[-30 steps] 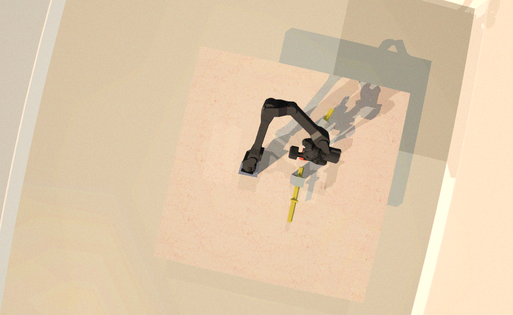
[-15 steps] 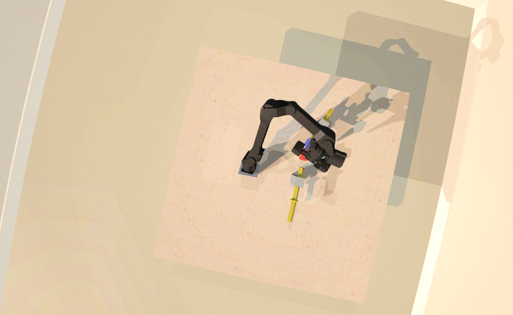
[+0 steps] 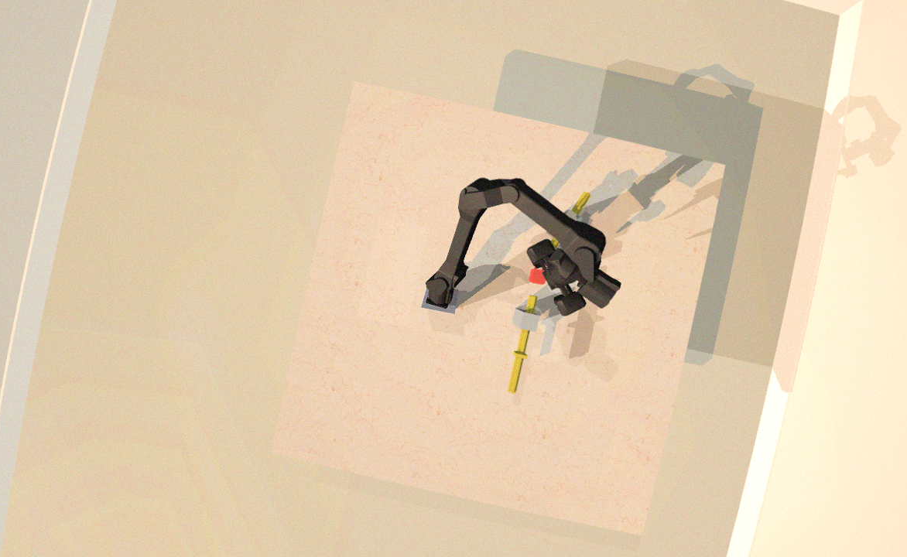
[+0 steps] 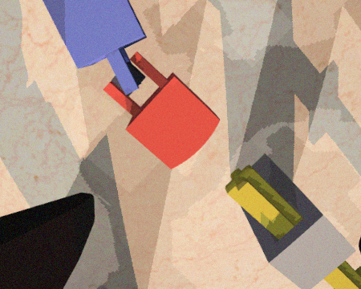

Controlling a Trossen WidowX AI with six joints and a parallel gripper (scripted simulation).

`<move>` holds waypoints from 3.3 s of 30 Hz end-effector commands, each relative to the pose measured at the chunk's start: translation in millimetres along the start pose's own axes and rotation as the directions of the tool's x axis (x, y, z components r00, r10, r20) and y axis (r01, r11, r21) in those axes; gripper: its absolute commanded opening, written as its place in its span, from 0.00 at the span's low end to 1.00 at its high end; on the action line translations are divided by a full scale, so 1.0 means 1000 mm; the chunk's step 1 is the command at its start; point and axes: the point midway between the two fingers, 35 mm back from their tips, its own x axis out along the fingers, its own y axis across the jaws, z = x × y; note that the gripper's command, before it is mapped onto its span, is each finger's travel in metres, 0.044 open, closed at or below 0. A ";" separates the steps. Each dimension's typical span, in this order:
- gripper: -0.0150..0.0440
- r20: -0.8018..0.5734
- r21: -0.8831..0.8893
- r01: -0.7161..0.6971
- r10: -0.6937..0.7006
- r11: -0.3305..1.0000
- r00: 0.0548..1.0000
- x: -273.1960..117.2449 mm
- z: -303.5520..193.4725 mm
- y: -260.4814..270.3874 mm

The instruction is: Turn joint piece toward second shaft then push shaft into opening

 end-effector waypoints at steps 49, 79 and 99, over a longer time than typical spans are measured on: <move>1.00 0.101 0.983 -0.132 0.222 0.128 0.970 0.025 -0.034 -0.044; 1.00 0.190 0.777 0.066 0.333 -0.626 0.923 0.052 -0.058 -0.063; 1.00 0.143 0.974 -0.086 0.274 -0.208 0.951 0.057 -0.092 -0.122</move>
